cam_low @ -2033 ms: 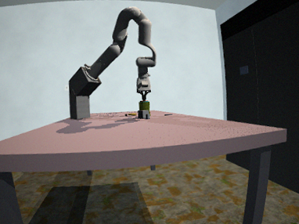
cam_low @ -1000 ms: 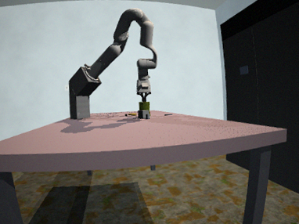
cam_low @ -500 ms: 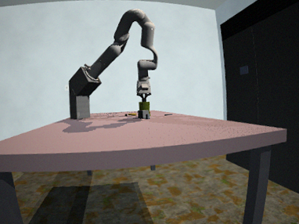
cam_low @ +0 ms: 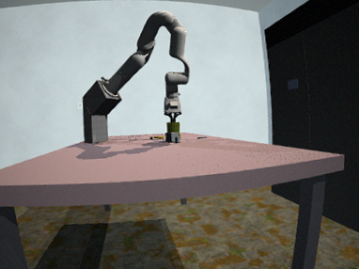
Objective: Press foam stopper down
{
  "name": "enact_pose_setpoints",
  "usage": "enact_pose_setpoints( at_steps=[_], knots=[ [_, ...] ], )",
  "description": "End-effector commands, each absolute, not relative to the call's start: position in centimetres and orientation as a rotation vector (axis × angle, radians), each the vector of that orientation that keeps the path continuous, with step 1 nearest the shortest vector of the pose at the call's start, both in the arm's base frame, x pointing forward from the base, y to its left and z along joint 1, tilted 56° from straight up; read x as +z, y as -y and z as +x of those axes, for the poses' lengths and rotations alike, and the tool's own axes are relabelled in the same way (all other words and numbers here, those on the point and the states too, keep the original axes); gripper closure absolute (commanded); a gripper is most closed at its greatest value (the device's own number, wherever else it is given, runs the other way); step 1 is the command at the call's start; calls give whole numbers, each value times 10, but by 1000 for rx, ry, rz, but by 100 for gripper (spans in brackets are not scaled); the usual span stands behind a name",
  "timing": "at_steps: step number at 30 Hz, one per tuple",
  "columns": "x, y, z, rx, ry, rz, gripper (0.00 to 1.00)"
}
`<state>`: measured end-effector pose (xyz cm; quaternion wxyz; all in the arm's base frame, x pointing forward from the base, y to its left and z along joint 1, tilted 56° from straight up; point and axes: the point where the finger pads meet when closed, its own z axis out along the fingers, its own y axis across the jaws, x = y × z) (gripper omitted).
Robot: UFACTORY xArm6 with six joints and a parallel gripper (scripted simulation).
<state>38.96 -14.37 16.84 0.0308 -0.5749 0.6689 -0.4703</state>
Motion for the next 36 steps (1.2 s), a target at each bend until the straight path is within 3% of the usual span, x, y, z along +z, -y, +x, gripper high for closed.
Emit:
enact_pose_setpoints(
  at_steps=[1,36],
  knots=[
    [169,144,390,-1451,-2060,-1770,100],
    [187,124,371,-1451,-2060,-1770,100]
  ],
)
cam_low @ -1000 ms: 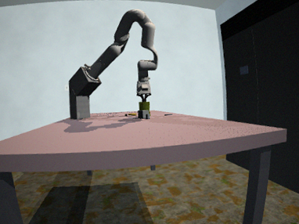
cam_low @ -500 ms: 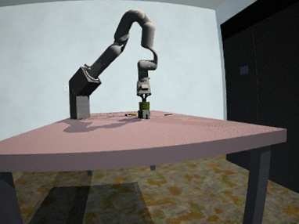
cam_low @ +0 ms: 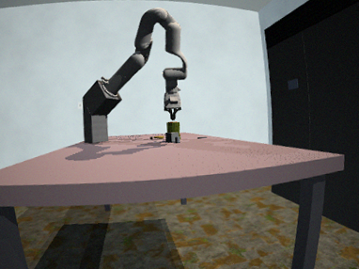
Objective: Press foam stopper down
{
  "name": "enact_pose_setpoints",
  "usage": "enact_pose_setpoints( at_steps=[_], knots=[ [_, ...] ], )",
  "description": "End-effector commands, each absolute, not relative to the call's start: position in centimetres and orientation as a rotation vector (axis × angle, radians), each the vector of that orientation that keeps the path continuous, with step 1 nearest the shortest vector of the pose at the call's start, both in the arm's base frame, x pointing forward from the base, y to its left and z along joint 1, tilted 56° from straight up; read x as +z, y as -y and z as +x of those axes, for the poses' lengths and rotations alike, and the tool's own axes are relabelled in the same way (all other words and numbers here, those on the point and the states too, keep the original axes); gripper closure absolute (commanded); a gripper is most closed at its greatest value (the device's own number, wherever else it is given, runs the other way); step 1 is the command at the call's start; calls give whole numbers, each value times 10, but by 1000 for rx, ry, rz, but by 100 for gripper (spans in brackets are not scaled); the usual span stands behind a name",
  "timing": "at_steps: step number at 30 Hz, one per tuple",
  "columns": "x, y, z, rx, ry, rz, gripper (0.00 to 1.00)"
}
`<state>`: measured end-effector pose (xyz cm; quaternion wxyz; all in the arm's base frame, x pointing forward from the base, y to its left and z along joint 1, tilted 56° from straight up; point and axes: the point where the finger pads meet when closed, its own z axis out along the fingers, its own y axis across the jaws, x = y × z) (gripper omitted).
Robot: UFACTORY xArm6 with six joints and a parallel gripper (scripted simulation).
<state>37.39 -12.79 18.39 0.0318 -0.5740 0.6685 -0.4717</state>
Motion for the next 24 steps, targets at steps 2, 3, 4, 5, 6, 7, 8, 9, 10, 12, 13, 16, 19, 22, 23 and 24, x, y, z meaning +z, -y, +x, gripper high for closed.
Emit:
enact_pose_setpoints(
  at_steps=[2,3,4,5,6,7,8,9,10,12,13,16,19,22,23,24],
  knots=[
    [191,121,367,-1451,-2060,-1770,100],
    [192,119,366,-1451,-2060,-1770,100],
    [194,117,364,-1451,-2060,-1770,100],
    [195,116,363,-1451,-2060,-1770,100],
    [196,115,361,-1451,-2060,-1770,100],
    [197,113,360,-1451,-2060,-1770,100],
    [199,112,359,-1451,-2060,-1770,100],
    [200,111,358,-1451,-2060,-1770,100],
    [200,110,357,-1451,-2060,-1770,100],
    [202,109,355,-1451,-2060,-1770,100],
    [202,108,355,-1451,-2060,-1770,100],
    [203,108,355,-1451,-2060,-1770,100],
    [203,107,354,-1451,-2060,-1770,100],
    [203,107,354,-1451,-2060,-1770,100],
    [203,107,354,-1451,-2060,-1770,100],
    [203,107,354,-1451,-2060,-1770,100]
  ],
)
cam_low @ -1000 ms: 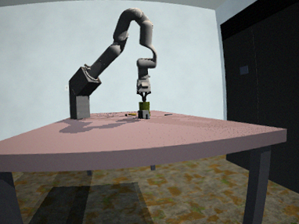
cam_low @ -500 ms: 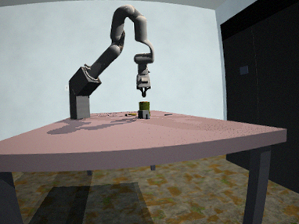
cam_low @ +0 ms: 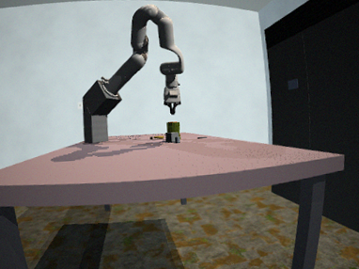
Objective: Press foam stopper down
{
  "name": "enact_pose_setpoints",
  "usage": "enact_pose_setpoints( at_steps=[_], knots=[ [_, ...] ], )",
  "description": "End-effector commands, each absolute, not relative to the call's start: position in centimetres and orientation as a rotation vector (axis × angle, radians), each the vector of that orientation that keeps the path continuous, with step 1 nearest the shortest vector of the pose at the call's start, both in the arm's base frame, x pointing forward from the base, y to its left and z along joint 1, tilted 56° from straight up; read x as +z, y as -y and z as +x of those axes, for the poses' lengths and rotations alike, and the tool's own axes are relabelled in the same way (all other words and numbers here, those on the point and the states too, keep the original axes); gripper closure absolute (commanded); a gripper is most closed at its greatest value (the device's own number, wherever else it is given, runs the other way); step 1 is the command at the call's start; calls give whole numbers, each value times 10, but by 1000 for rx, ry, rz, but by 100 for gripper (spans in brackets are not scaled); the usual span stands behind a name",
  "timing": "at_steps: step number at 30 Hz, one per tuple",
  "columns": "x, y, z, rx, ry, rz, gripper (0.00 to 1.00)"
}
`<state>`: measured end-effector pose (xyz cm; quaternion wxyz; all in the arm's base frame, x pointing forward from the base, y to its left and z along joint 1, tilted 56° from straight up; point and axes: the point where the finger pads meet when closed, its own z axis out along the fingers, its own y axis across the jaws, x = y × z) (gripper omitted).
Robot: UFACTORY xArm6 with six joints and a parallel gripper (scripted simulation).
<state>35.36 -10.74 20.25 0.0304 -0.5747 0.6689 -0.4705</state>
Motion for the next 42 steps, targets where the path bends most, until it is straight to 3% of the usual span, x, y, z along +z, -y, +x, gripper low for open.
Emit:
enact_pose_setpoints(
  at_steps=[1,42],
  knots=[
    [203,107,354,-1451,-2060,-1770,100],
    [179,133,380,-1451,-2060,-1770,100]
  ],
)
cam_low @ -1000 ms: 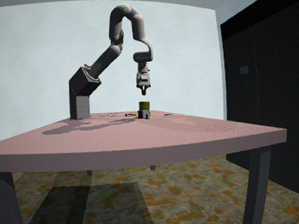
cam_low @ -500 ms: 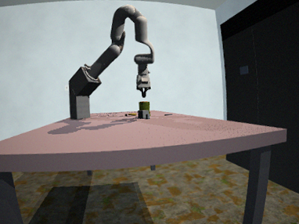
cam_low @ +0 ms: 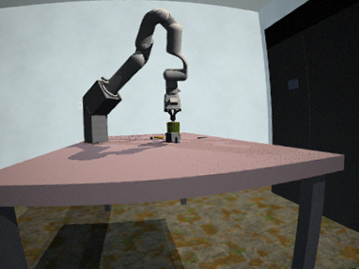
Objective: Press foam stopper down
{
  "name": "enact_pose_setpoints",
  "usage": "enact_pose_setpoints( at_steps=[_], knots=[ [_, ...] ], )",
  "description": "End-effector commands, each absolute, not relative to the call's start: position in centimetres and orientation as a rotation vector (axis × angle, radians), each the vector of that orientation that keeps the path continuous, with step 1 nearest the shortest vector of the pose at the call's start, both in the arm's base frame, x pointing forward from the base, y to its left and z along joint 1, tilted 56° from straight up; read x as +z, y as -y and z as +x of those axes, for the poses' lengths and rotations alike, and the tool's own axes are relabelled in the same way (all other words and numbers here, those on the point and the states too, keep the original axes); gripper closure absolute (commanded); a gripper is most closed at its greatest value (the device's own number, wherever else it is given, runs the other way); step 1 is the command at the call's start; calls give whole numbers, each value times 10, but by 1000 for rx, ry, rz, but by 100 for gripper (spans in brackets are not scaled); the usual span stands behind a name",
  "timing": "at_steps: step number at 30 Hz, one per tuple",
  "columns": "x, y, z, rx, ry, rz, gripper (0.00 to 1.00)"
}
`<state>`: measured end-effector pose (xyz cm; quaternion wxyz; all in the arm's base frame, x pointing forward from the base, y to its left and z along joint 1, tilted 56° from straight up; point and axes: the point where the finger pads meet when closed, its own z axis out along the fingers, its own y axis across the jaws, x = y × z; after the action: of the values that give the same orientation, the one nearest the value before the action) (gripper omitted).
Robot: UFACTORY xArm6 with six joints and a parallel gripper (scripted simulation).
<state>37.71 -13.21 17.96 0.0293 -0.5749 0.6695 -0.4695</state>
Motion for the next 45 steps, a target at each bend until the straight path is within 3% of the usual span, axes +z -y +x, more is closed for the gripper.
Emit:
enact_pose_setpoints(
  at_steps=[1,45],
  knots=[
    [179,133,380,-1451,-2060,-1770,100],
    [171,142,388,-1451,-2060,-1770,100]
  ],
)
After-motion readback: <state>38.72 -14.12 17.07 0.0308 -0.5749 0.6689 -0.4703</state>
